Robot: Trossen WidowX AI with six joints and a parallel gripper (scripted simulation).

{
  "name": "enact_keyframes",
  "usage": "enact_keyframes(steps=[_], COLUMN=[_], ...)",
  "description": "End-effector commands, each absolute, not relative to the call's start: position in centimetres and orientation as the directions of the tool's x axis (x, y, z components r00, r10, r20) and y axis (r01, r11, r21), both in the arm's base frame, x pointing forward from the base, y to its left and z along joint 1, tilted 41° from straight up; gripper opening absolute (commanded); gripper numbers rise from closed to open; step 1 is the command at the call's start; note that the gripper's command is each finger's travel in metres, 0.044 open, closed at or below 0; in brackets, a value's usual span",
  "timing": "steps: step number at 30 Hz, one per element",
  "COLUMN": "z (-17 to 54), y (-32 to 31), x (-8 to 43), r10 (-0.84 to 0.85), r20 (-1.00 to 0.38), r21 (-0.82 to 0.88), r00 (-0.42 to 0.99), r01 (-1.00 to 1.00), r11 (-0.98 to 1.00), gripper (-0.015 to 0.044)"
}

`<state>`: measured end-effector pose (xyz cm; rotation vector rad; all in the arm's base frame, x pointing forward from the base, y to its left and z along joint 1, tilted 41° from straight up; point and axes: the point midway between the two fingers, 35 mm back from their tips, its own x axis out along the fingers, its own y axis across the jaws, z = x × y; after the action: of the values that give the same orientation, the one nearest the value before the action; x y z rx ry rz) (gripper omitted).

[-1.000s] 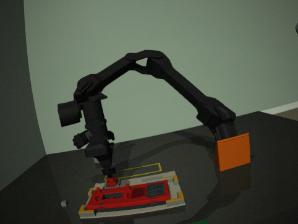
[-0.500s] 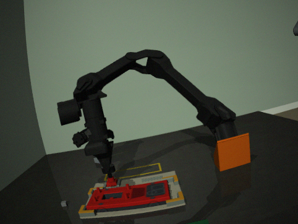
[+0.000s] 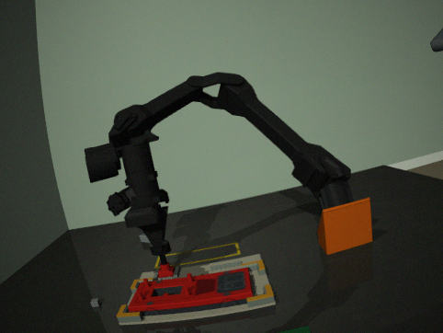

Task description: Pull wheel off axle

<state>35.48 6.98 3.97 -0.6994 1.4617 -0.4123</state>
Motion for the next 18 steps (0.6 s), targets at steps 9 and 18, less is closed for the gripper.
enact_keyframes(steps=[9,18], z=[4.67,5.00], y=[7.53,7.81], x=[35.52,35.47], r10=[-0.640,-0.640], r20=[-0.761,-0.761], r21=[-0.648,-0.648], r00=[0.102,0.103], r01=[-0.151,-0.151], r11=[0.747,0.746], gripper=[0.0000,0.0000])
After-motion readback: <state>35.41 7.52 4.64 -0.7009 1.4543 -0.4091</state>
